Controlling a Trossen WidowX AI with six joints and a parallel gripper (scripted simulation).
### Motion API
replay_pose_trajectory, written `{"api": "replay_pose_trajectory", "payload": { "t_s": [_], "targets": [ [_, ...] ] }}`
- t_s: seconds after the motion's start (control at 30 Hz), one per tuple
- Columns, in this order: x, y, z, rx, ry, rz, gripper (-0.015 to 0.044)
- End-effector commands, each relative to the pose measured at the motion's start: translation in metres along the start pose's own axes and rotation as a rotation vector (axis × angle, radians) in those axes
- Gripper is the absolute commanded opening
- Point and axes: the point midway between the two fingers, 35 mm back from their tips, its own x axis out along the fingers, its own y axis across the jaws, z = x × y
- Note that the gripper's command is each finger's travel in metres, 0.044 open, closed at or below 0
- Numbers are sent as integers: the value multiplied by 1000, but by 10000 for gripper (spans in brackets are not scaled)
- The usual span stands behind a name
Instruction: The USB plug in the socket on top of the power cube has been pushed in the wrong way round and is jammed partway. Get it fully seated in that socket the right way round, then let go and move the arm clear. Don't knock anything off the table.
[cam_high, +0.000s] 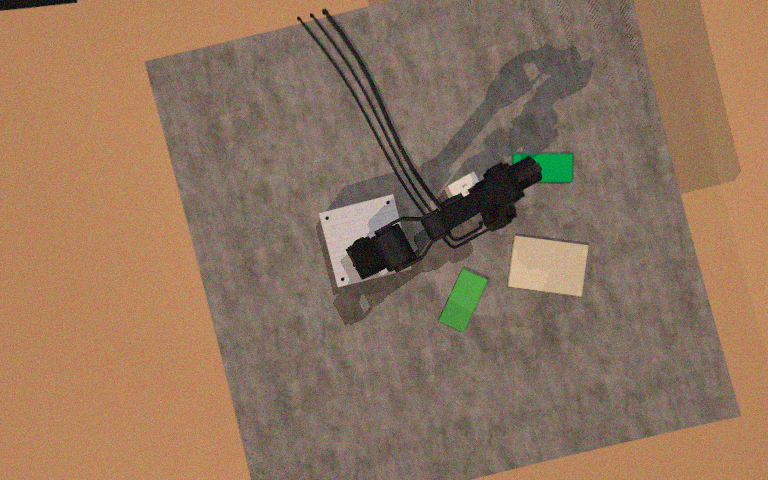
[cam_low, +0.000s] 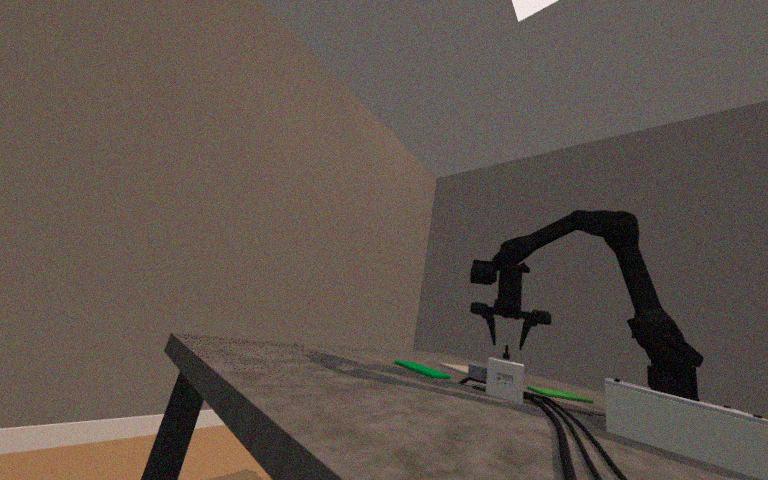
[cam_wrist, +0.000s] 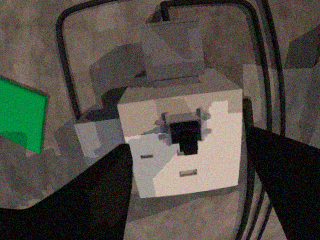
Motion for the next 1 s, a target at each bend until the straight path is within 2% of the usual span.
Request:
{"api": "replay_pose_trajectory", "payload": {
  "t_s": [0.0, 0.23, 0.97],
  "targets": [
    [0, 0, 0, 0, 0, 1, 177],
    [0, 0, 0, 0, 0, 1, 0],
    [-2, 0, 0, 0, 0, 1, 0]
  ]
}}
